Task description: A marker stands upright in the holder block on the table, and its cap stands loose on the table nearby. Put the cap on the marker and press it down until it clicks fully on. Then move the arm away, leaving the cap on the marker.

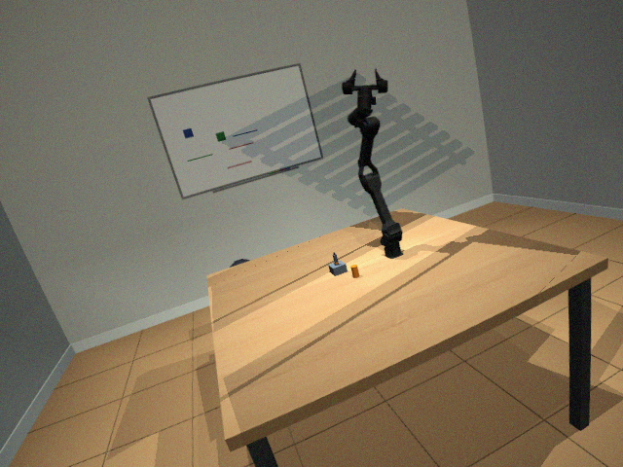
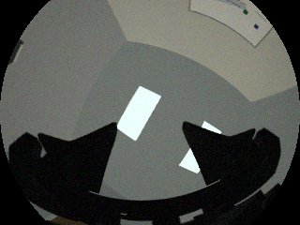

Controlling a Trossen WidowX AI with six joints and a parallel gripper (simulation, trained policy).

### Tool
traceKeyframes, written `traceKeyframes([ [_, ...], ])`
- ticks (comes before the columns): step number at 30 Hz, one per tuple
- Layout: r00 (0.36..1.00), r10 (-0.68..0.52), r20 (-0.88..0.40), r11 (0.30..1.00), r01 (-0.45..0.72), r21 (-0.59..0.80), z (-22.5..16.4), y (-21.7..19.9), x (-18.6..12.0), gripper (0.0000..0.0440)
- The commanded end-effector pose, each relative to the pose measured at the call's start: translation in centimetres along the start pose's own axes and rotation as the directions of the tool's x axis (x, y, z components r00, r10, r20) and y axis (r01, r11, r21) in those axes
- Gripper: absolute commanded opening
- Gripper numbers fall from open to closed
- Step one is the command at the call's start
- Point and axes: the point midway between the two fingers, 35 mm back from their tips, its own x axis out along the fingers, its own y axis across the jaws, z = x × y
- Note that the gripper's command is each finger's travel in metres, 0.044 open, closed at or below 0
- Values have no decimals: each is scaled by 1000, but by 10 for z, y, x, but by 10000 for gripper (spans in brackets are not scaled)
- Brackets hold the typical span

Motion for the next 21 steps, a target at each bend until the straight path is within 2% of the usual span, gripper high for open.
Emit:
traceKeyframes([
  [1,1000,4,-10,1000,-4,2,-1,0,0,375],
  [8,995,52,-90,999,-51,14,-10,5,1,211],
  [21,963,147,-228,989,-135,67,-24,15,-4,248],
])
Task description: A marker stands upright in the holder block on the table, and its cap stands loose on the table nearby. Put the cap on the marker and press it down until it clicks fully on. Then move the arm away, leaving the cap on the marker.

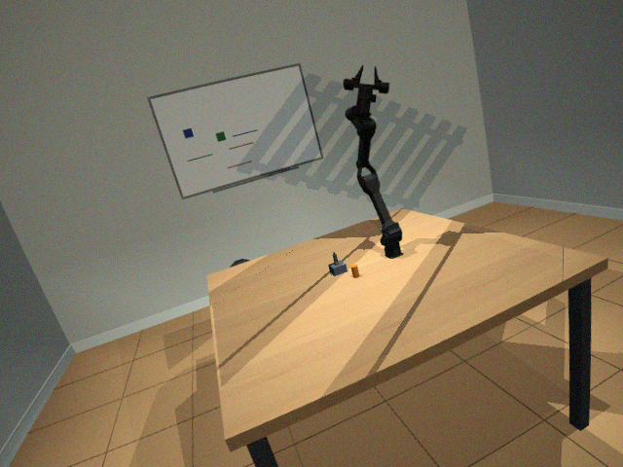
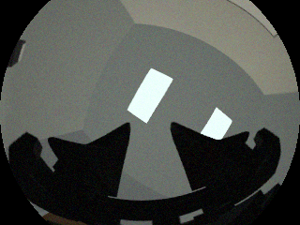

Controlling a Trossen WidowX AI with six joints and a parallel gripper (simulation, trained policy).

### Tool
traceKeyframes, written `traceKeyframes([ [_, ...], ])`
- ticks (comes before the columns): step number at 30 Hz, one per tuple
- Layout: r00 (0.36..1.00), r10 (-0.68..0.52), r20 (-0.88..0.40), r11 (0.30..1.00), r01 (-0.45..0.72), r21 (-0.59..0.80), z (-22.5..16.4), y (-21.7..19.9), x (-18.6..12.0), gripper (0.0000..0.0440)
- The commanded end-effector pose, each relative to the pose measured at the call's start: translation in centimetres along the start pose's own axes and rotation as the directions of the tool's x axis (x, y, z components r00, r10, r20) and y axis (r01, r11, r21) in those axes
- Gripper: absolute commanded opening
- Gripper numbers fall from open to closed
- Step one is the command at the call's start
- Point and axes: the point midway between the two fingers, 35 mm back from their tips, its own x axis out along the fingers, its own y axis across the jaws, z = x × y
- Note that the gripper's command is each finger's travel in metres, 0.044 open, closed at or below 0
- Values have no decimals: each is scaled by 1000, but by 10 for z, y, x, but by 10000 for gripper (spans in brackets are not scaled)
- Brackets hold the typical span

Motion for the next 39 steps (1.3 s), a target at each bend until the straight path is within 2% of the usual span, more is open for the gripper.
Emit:
traceKeyframes([
  [1,999,26,-43,1000,-26,12,-5,3,-2,251],
  [20,960,167,-227,984,-146,104,-25,24,-15,295],
  [39,866,322,-382,940,-246,234,-50,55,-41,308],
])
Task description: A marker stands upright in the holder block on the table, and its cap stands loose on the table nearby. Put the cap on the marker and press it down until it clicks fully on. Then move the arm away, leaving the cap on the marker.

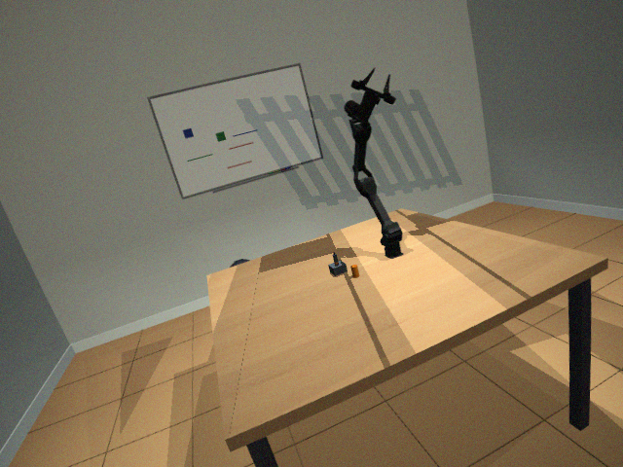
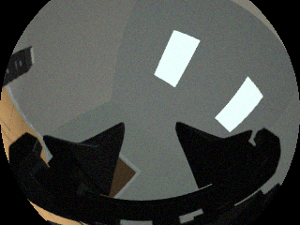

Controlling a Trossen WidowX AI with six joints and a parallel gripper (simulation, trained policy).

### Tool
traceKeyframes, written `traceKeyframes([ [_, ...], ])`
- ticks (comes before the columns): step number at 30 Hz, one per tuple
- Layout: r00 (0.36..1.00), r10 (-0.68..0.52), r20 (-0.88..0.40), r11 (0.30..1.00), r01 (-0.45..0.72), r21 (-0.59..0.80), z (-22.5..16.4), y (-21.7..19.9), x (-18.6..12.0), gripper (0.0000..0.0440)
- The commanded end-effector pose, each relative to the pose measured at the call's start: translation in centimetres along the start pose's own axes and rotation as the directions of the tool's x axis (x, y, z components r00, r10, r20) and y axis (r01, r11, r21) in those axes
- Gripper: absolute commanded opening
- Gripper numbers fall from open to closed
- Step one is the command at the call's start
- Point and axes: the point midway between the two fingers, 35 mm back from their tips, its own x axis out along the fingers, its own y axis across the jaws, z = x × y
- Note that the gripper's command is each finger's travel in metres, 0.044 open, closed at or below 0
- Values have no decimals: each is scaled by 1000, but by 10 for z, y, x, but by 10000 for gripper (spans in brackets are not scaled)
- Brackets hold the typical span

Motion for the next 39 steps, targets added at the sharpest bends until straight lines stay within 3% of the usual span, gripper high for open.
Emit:
traceKeyframes([
  [1,999,30,-43,999,-29,17,-10,8,-2,308],
  [19,961,178,-212,981,-155,120,-49,45,-14,308],
  [39,867,339,-364,933,-261,249,-89,88,-37,312],
])
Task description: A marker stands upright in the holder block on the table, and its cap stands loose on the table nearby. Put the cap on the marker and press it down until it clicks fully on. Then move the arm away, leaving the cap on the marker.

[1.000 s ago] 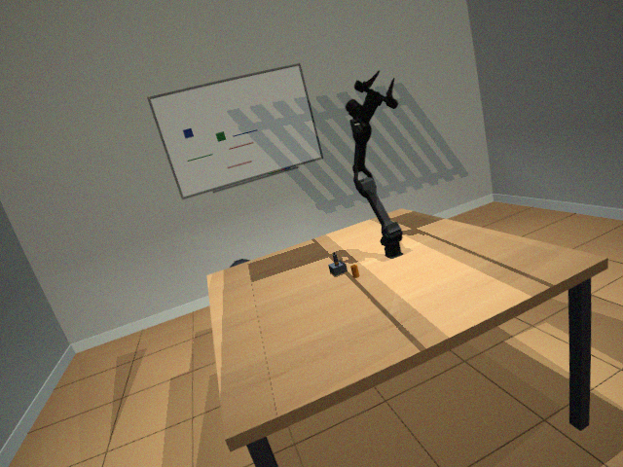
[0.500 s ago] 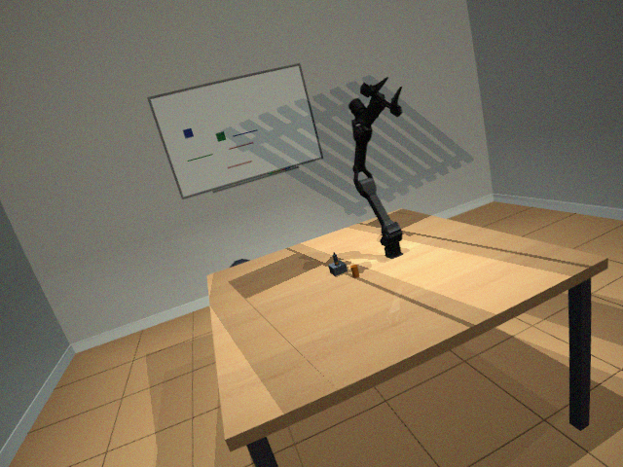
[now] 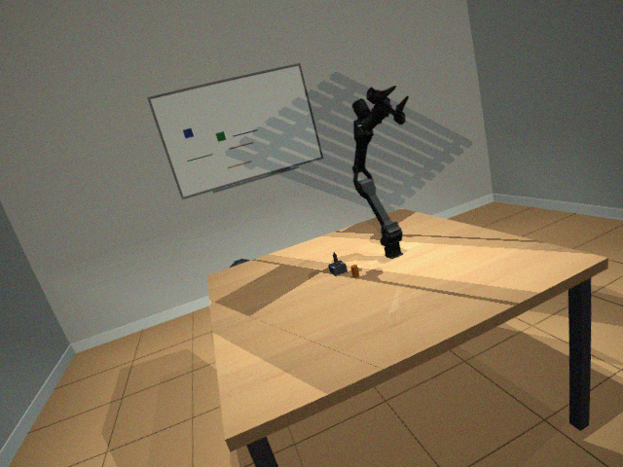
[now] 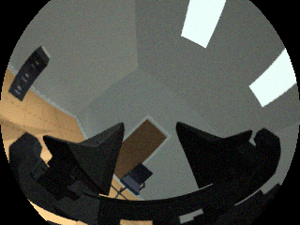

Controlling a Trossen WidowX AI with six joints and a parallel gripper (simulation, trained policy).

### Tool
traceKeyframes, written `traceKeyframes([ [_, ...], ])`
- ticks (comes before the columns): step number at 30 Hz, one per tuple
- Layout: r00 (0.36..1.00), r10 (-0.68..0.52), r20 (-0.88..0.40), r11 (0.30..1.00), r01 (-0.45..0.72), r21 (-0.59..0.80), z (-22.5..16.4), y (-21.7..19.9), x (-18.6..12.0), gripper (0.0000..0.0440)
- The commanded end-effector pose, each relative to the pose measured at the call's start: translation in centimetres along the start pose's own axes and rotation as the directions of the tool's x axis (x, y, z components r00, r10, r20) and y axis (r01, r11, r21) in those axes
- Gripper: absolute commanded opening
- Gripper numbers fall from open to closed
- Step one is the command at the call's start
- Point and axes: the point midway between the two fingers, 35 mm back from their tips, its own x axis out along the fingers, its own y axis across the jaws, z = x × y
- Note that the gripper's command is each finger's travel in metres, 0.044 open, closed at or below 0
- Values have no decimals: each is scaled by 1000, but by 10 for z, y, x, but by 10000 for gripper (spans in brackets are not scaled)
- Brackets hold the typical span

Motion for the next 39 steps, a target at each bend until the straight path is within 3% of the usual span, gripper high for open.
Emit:
traceKeyframes([
  [1,999,29,-43,999,-29,17,-13,8,2,312],
  [20,962,167,-217,982,-143,122,-63,44,2,314],
  [39,880,295,-374,947,-215,240,-114,78,-3,317],
])
